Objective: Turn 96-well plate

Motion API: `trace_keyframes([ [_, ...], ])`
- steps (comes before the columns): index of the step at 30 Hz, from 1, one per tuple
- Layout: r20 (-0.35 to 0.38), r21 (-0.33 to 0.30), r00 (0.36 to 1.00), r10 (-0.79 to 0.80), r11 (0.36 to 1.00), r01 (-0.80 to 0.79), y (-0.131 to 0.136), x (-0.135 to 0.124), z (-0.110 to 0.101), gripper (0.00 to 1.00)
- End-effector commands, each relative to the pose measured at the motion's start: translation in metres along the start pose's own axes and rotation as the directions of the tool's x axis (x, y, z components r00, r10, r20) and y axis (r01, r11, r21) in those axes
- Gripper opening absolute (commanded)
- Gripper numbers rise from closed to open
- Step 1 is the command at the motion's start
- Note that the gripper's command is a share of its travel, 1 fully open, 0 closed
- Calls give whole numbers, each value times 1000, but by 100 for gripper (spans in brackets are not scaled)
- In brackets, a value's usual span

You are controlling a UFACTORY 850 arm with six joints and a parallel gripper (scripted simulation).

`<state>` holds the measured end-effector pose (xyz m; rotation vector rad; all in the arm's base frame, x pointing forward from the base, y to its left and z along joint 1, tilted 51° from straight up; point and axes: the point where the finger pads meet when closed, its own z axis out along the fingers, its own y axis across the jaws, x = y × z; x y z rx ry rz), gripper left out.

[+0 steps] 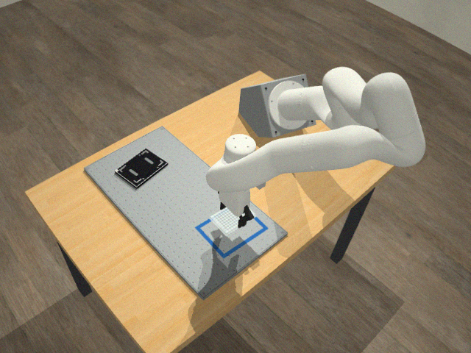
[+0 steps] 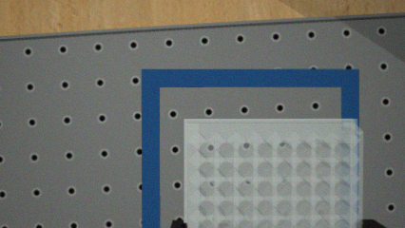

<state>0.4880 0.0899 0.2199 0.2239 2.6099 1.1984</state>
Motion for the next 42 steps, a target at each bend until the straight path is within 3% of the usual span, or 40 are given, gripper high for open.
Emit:
trace_keyframes([
  [1,1,0,1000,0,1000,0,0,-1,6,0],
  [25,1,0,1000,0,1000,0,0,-1,43,0],
  [42,1,0,1000,0,1000,0,0,-1,43,0],
])
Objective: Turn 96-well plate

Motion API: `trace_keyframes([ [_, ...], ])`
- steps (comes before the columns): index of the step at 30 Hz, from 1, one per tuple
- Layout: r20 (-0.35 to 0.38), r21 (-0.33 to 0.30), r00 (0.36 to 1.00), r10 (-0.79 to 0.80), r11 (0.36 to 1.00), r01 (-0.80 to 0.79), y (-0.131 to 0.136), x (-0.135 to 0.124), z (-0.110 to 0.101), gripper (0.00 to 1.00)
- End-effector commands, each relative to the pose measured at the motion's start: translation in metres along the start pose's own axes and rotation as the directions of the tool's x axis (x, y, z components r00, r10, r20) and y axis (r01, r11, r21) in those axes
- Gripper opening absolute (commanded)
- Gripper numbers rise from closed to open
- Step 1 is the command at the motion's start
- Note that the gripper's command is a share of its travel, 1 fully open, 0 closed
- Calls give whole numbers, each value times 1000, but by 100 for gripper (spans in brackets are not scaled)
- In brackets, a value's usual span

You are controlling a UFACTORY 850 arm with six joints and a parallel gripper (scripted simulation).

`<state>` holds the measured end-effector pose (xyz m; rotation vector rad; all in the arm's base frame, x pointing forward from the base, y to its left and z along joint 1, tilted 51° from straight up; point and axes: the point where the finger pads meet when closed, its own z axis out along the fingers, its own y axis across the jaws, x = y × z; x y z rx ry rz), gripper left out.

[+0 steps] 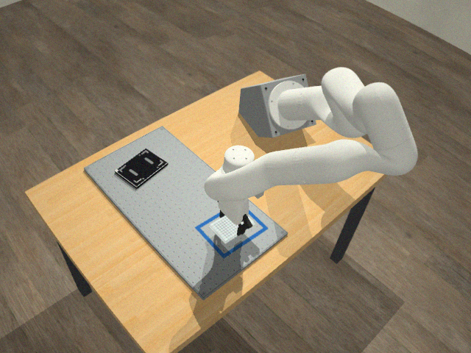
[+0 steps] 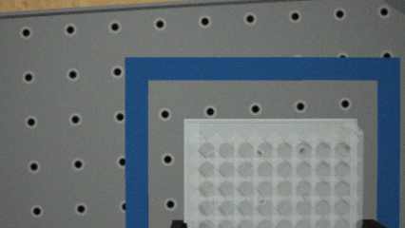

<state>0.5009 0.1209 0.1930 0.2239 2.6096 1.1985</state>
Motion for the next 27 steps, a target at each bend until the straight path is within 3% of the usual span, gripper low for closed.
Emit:
trace_keyframes([
  [1,1,0,1000,0,1000,0,0,-1,0,0],
  [27,1,0,1000,0,1000,0,0,0,3,0],
])
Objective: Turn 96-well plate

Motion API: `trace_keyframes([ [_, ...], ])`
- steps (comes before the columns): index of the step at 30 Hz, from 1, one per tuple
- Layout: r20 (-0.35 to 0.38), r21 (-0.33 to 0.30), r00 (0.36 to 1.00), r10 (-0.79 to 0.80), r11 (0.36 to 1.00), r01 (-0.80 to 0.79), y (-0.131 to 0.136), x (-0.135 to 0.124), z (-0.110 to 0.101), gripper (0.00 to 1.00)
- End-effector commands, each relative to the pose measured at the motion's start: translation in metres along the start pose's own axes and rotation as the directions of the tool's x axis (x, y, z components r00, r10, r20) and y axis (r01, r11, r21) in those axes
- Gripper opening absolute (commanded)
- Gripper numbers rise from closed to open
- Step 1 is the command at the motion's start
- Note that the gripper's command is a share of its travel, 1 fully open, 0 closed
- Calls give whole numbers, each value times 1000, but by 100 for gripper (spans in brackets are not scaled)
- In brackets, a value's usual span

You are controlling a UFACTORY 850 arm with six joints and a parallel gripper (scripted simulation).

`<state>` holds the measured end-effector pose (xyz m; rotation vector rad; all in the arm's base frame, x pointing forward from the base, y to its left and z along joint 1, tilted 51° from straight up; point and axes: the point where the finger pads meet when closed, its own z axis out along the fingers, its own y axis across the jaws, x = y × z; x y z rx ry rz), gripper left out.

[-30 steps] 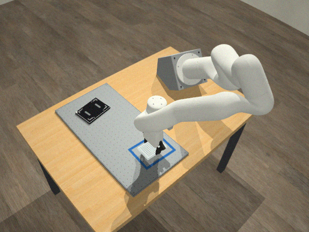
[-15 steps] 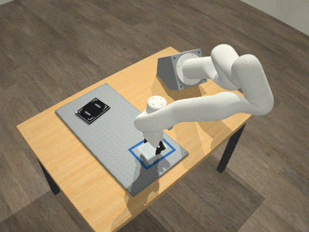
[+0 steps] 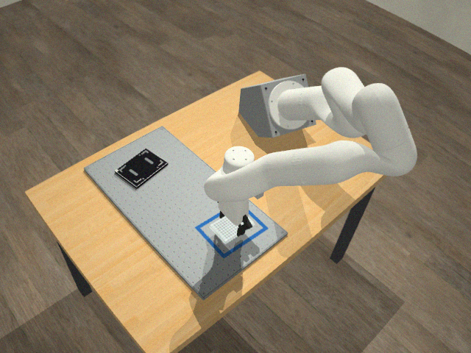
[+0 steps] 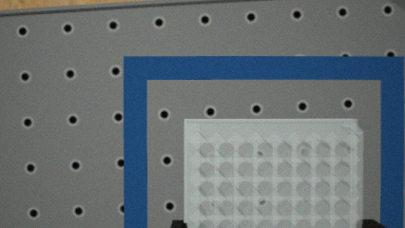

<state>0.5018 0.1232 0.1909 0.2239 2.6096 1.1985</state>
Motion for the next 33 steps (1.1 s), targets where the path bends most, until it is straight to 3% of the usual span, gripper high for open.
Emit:
trace_keyframes([
  [1,1,0,1000,0,1000,0,0,-1,0,0],
  [33,1,0,1000,0,1000,0,0,-1,5,0],
])
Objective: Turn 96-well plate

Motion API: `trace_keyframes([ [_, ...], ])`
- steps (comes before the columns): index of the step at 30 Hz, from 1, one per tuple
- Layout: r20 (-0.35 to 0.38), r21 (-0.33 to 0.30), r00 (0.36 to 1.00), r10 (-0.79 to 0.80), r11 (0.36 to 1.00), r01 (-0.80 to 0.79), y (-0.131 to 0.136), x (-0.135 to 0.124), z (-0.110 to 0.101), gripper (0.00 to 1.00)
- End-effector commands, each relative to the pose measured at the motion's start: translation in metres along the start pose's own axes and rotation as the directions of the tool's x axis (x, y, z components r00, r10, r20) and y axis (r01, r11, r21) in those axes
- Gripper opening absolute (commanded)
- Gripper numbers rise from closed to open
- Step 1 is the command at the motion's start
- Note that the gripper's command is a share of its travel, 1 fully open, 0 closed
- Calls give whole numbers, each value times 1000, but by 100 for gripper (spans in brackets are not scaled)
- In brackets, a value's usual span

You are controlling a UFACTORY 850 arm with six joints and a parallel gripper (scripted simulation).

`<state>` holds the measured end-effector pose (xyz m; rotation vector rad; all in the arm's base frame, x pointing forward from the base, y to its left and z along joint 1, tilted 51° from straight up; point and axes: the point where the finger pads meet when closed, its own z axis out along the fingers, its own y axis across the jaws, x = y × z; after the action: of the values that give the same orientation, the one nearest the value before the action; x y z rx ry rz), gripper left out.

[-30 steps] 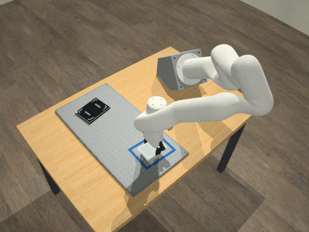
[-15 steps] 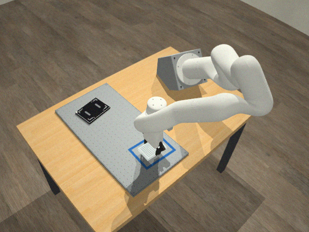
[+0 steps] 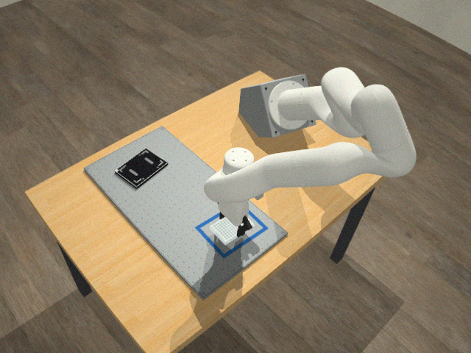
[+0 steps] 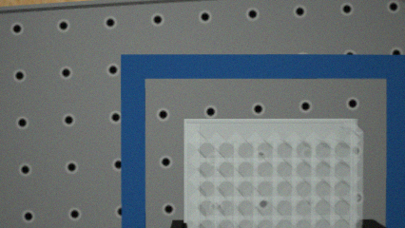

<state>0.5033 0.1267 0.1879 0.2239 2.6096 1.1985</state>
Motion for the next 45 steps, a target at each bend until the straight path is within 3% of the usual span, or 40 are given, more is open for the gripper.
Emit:
trace_keyframes([
  [1,1,0,1000,0,1000,0,0,-1,0,0],
  [18,1,0,1000,0,1000,0,0,0,3,0],
  [19,1,0,1000,0,1000,0,0,-1,3,100],
  [45,1,0,1000,0,1000,0,0,-1,3,100],
])
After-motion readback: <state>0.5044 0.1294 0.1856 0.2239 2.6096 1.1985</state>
